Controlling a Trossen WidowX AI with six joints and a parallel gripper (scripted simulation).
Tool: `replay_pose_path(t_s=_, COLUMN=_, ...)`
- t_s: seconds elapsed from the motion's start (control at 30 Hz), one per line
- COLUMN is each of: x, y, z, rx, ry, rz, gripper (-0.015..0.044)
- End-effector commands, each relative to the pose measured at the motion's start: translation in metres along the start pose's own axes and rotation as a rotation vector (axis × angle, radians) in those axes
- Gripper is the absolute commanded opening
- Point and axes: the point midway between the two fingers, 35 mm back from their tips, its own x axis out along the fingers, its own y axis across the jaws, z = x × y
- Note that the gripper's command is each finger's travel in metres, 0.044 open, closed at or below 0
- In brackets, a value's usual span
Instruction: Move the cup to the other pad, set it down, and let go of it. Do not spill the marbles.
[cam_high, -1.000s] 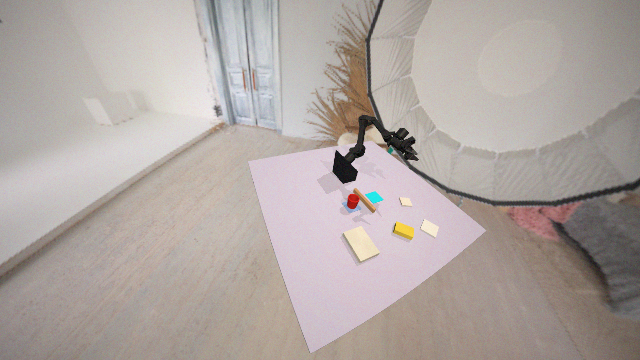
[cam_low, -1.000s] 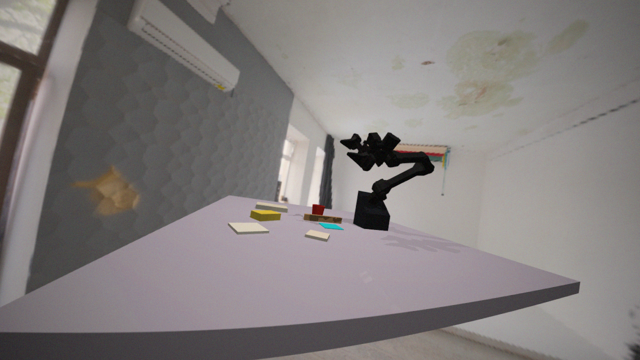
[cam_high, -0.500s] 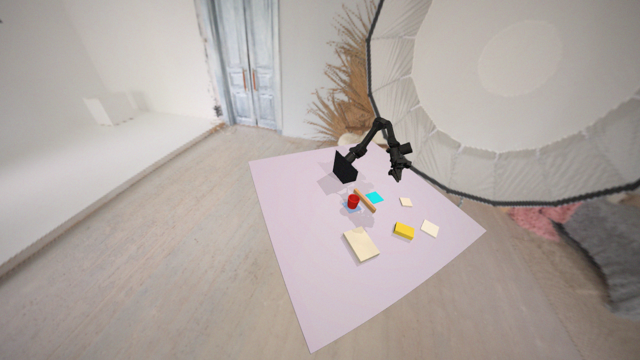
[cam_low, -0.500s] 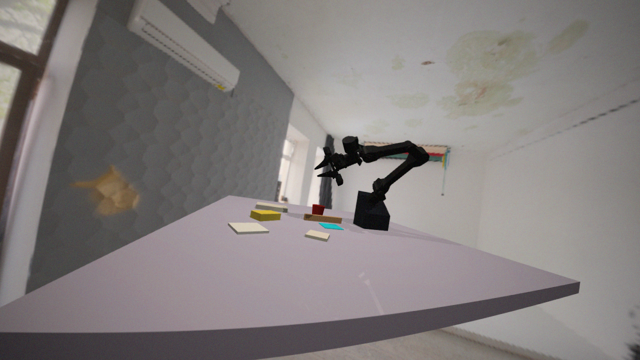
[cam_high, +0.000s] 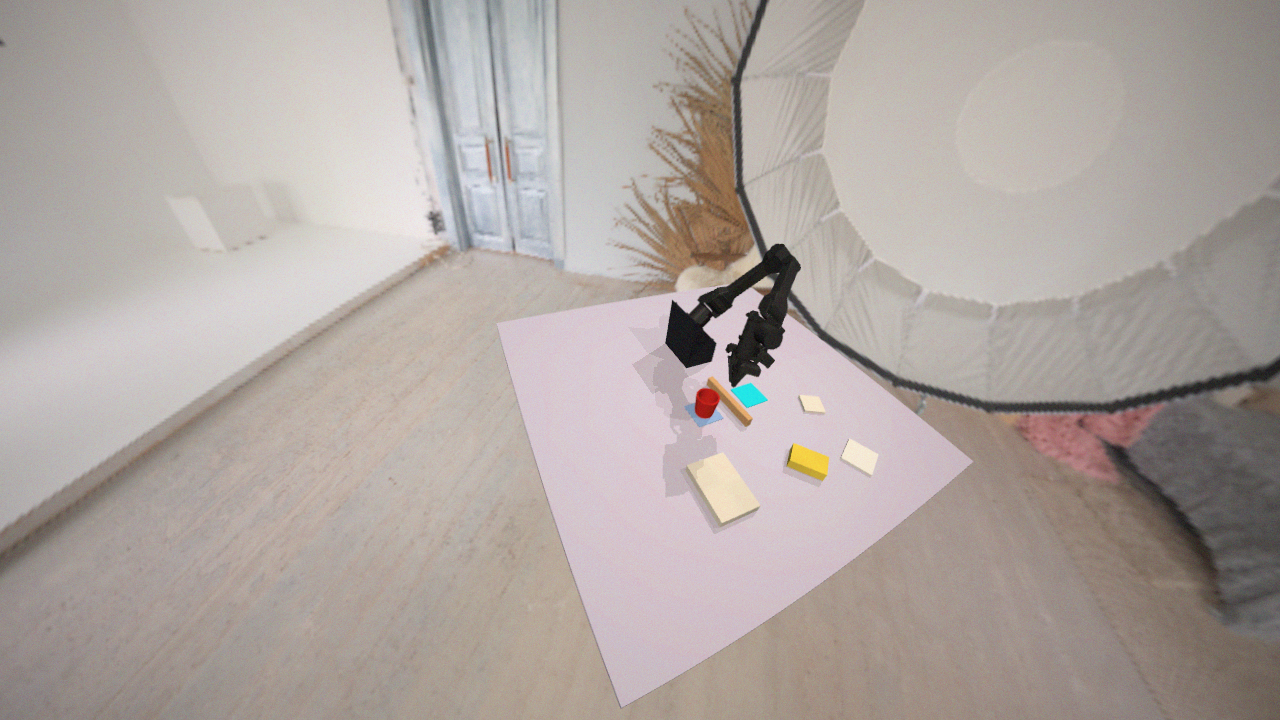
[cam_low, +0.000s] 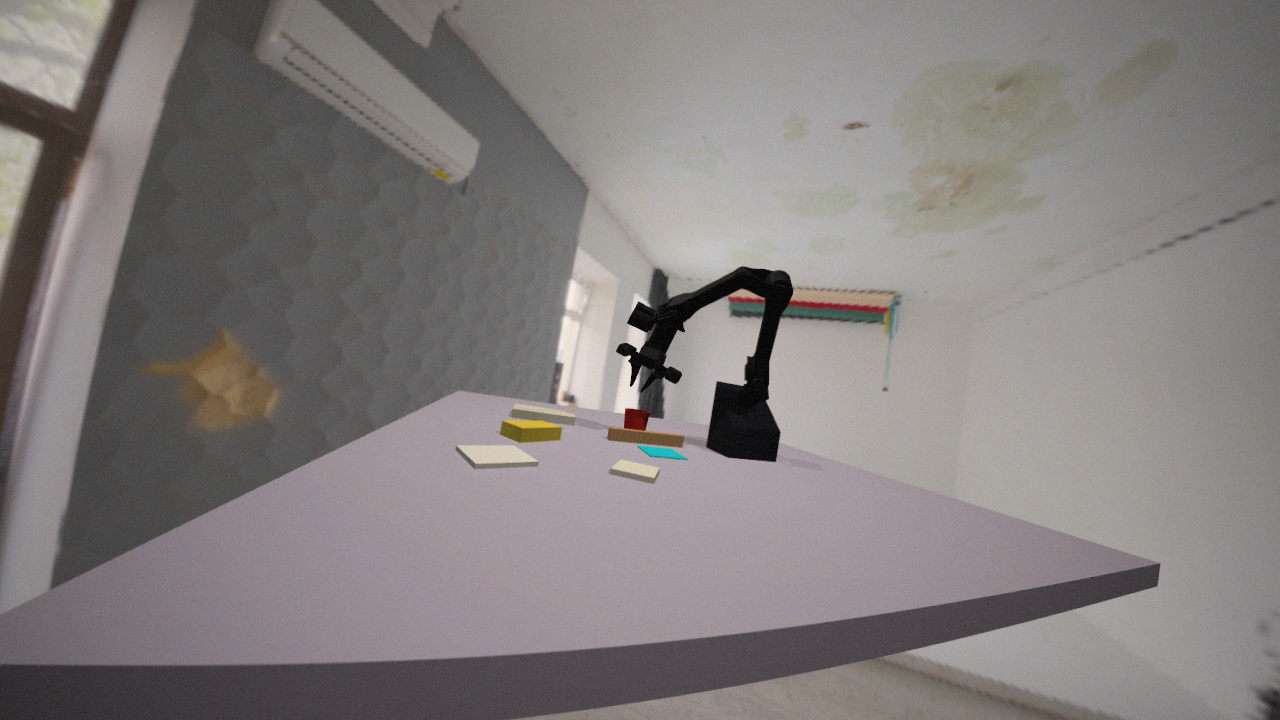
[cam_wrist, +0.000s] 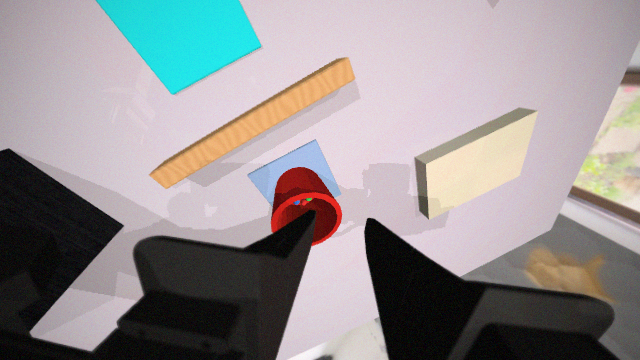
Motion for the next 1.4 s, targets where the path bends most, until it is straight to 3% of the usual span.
replay_pose_path(t_s=0.0, x=0.031, y=0.031, z=-0.049, rx=-0.019, ry=-0.146, rz=0.294, gripper=0.0148)
replay_pose_path(t_s=1.37, x=0.077, y=0.049, z=-0.052, rx=-0.018, ry=-0.179, rz=0.328, gripper=0.0148)
